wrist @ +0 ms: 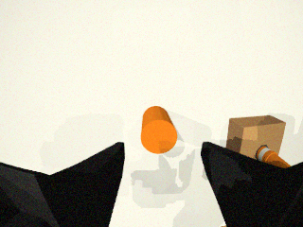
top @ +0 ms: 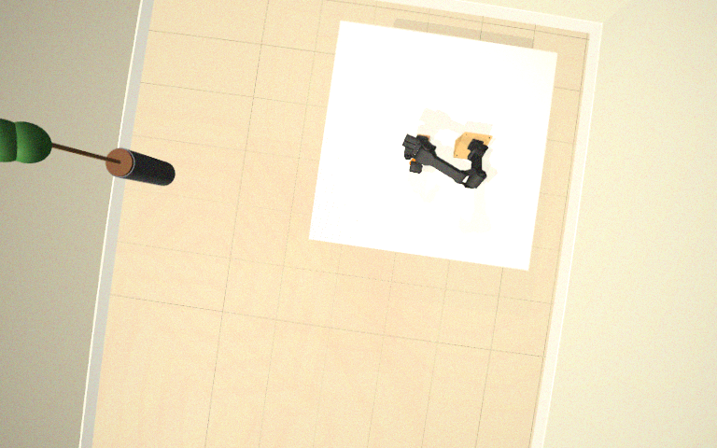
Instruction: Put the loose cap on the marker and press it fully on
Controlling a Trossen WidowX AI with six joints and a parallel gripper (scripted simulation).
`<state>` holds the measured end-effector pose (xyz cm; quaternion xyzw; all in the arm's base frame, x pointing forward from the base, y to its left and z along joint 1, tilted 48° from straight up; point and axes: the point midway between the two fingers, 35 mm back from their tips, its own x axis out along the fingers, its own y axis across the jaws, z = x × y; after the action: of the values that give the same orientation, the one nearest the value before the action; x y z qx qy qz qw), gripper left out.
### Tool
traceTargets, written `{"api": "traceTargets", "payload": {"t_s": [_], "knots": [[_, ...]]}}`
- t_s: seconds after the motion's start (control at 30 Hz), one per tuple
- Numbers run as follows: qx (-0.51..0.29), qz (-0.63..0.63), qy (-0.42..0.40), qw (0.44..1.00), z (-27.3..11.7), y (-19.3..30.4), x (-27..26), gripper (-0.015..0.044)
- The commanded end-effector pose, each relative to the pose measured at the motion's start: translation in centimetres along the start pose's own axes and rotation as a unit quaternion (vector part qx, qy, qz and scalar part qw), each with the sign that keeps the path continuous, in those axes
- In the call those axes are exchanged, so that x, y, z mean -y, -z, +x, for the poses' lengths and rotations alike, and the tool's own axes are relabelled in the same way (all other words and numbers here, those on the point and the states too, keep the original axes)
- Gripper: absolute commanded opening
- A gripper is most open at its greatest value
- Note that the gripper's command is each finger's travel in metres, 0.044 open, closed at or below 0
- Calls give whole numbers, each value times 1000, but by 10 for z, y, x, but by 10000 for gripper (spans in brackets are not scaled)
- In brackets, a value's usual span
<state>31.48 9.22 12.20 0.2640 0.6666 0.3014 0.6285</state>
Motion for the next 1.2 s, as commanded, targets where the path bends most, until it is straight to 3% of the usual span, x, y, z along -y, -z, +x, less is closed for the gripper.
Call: {"api": "traceTargets", "payload": {"t_s": [0.0, 1.17], "knots": [[-2, 1, -4, 1000, 10, 2, -2, 249], [-2, 0, -5, 1000, 62, 3, -2, 249]]}}
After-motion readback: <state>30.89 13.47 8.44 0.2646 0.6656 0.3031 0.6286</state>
